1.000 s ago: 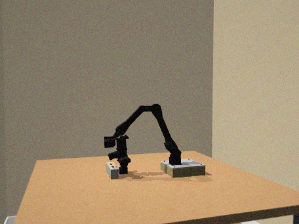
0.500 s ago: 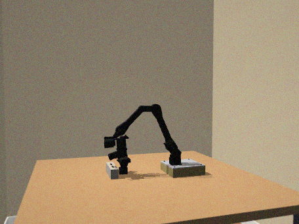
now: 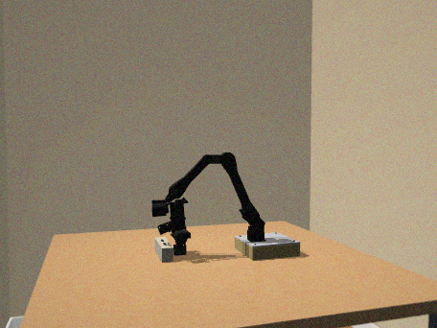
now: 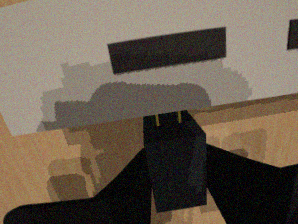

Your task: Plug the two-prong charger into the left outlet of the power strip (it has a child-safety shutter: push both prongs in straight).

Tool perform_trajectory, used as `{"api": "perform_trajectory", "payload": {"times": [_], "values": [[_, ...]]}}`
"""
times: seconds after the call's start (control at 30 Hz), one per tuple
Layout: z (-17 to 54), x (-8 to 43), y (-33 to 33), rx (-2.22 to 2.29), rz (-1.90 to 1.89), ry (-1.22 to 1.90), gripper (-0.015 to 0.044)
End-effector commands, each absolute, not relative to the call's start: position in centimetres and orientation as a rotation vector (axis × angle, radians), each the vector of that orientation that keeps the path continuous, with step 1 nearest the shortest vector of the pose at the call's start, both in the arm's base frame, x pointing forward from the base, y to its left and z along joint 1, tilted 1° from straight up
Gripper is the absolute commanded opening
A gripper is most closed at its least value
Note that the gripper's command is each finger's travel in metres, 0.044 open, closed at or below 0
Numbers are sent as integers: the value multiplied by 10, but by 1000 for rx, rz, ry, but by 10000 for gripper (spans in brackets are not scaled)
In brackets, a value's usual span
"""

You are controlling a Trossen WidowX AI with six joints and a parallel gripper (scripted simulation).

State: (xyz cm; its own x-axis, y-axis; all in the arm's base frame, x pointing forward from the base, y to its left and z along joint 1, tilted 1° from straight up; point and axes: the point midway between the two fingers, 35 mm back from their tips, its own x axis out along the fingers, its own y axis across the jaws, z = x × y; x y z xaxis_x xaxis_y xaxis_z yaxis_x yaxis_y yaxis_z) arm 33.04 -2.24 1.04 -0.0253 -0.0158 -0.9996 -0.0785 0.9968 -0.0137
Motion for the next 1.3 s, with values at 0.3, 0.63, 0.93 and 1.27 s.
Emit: {"api": "perform_trajectory", "payload": {"times": [0.3,0.63,0.93,1.27], "values": [[11,333,-23,-77,48,1596,0],[12,334,-23,-77,48,1596,0],[13,335,-23,-77,48,1596,0],[13,336,-23,-77,48,1596,0]]}}
